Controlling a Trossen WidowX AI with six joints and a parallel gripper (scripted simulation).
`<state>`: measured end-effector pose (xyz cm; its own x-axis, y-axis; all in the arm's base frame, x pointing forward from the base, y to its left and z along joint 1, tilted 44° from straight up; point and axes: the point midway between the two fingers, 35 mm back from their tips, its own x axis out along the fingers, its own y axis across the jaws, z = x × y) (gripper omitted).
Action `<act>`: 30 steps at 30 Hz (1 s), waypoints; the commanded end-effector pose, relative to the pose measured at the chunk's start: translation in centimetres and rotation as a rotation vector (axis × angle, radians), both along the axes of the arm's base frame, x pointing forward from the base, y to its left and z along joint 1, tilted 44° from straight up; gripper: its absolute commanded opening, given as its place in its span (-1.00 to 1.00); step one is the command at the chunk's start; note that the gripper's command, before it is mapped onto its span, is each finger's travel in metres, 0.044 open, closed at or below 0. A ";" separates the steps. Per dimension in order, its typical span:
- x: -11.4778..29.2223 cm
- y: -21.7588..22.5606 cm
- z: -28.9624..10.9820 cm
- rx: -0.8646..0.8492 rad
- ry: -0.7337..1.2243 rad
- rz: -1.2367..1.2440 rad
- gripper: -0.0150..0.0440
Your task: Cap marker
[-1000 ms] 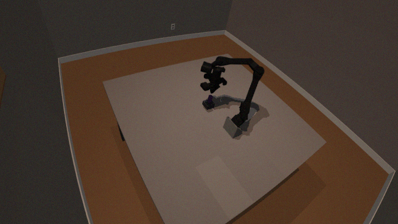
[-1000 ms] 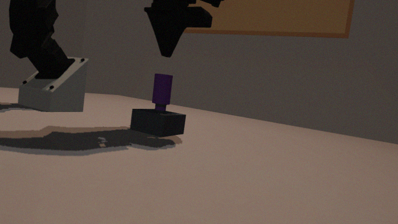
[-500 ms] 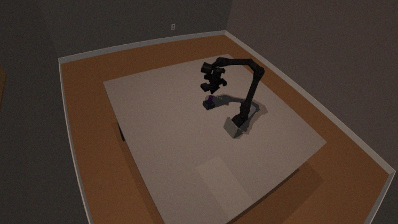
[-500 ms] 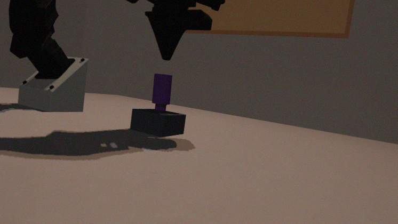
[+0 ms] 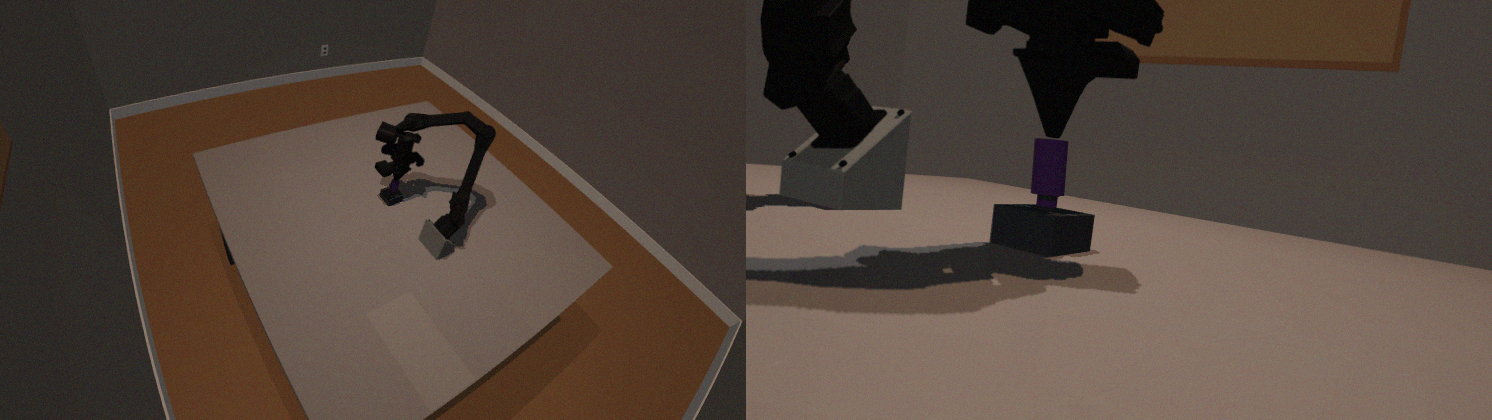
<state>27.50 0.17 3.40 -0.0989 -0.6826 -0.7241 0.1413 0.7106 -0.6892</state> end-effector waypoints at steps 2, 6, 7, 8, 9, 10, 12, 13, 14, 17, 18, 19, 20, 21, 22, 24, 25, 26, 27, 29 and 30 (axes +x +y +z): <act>-0.1 -0.6 -0.5 -0.006 0.001 0.004 -0.49; 0.0 -0.9 -0.9 -0.006 0.001 0.004 -0.49; 0.0 -0.9 -0.9 -0.006 0.001 0.004 -0.49; 0.1 -0.5 -0.6 0.002 -0.007 0.004 -0.49; 0.1 -0.5 -0.6 0.002 -0.007 0.004 -0.49; 0.1 -0.5 -0.6 0.002 -0.007 0.004 -0.49; 0.1 -0.5 -0.6 0.002 -0.007 0.004 -0.49; 0.1 -0.5 -0.6 0.002 -0.007 0.004 -0.49; 0.2 -0.3 -0.4 0.002 -0.007 0.005 -0.49; 0.8 1.7 1.5 0.005 -0.007 0.006 -0.49; 0.9 2.6 2.5 0.006 -0.006 0.006 -0.49; 1.0 3.6 3.4 0.005 -0.006 0.006 -0.49; 1.0 4.4 4.4 0.005 -0.005 0.006 -0.49; 1.0 5.1 5.2 0.004 -0.005 0.006 -0.49; 1.0 5.5 5.7 0.003 -0.004 0.006 -0.49; 1.0 5.7 5.8 0.003 -0.004 0.006 -0.49; 1.0 5.7 5.8 0.003 -0.004 0.006 -0.49; 1.0 5.7 5.8 0.003 -0.004 0.006 -0.49; 1.0 5.7 5.8 0.003 -0.004 0.006 -0.40; 1.0 5.7 5.8 0.003 -0.004 0.006 -0.22; 1.0 5.7 5.8 0.003 -0.004 0.006 -0.14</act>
<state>28.51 5.65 9.12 -0.0846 -0.6836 -0.7249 0.1376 0.7125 -0.6880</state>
